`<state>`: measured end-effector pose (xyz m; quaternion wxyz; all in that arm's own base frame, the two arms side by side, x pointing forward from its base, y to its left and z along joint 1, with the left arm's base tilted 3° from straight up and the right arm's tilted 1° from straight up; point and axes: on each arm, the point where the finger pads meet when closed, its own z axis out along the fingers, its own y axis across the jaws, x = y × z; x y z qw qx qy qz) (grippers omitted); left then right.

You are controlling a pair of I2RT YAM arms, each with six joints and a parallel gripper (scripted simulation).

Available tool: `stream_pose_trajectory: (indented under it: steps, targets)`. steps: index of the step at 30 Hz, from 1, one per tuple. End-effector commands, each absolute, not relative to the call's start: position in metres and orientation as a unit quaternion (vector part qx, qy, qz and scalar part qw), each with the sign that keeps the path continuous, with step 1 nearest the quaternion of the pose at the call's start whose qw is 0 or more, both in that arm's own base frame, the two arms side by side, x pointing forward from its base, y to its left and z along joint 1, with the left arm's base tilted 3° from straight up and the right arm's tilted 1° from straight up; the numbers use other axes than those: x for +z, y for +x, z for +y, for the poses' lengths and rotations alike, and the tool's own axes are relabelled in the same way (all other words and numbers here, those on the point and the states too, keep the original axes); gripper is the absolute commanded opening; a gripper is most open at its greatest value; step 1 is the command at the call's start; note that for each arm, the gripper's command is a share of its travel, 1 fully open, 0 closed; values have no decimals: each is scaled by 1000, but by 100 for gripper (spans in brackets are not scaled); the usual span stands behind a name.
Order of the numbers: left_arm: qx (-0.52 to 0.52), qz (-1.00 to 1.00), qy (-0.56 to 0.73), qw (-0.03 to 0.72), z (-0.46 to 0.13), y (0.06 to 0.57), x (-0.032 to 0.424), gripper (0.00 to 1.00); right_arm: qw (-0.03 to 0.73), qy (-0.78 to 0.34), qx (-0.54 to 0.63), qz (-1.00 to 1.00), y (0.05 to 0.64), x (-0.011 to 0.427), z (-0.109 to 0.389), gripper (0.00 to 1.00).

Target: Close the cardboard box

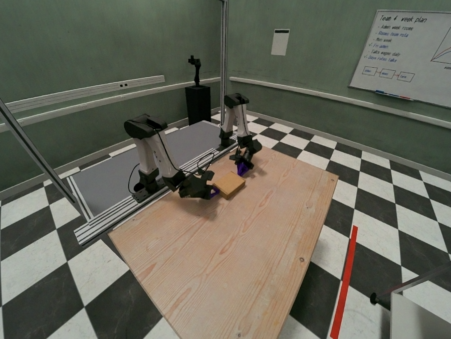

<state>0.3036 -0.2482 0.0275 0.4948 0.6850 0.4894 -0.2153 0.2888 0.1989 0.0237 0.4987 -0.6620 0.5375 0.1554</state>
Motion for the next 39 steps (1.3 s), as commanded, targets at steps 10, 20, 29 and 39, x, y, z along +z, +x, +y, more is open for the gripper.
stream_pose_trajectory:
  steps: [10, 20, 29, 39]
  targets:
    - [-227, 478, 688, 497, -257, 295, 25, 1, 513, -666, 164, 515, 283, 32, 209, 1]
    - [-230, 481, 688, 493, -256, 292, 21, 1, 506, -666, 170, 521, 279, 25, 209, 1]
    - [-230, 481, 688, 493, -256, 291, 20, 1, 507, -666, 169, 520, 281, 25, 209, 1]
    - [-230, 481, 688, 493, -256, 291, 19, 1, 509, -666, 167, 519, 280, 26, 209, 1]
